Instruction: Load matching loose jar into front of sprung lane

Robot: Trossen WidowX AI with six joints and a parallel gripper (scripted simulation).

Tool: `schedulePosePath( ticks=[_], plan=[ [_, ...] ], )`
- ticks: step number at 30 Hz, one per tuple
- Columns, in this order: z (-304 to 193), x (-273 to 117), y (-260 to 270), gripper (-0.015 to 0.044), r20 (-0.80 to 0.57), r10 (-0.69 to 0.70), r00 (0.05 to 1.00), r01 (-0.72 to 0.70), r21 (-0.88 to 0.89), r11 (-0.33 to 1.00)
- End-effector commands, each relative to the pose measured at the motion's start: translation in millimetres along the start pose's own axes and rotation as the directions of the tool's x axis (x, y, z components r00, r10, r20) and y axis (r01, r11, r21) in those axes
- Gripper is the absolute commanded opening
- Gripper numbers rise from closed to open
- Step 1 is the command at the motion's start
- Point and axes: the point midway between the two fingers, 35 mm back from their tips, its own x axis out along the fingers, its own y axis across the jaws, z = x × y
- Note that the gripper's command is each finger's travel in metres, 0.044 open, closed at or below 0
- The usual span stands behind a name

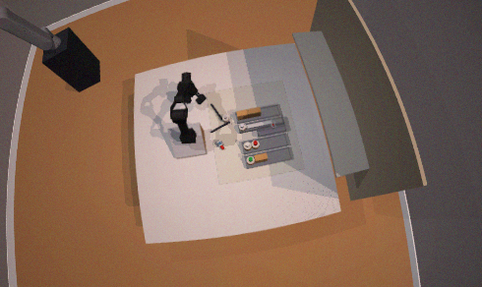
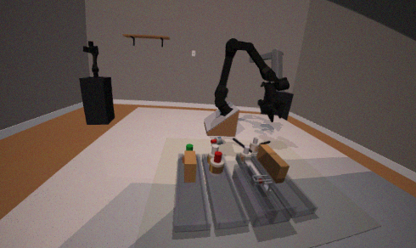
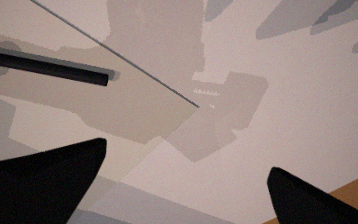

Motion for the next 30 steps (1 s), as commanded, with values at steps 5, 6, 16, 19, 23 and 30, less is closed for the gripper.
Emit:
schedulePosePath(
  ticks=[5, 6, 16, 19, 23, 30],
  plan=[
    [-40, -6, 73, 0.044, 0.103, 0.076, 0.992, -0.121, 0.945, 0.304],
    [-41, -6, 77, 0.044, 0.109, 0.079, 0.991, -0.125, 0.96, 0.249],
    [-49, -6, 114, 0.044, 0.177, 0.104, 0.979, -0.136, 0.939, -0.316],
    [-50, -6, 124, 0.044, 0.196, 0.11, 0.974, -0.123, 0.874, -0.47],
    [-52, -6, 141, 0.044, 0.227, 0.117, 0.967, -0.095, 0.745, -0.66],
    [-53, -6, 166, 0.044, 0.273, 0.126, 0.954, -0.009, 0.444, -0.896]
  ],
)
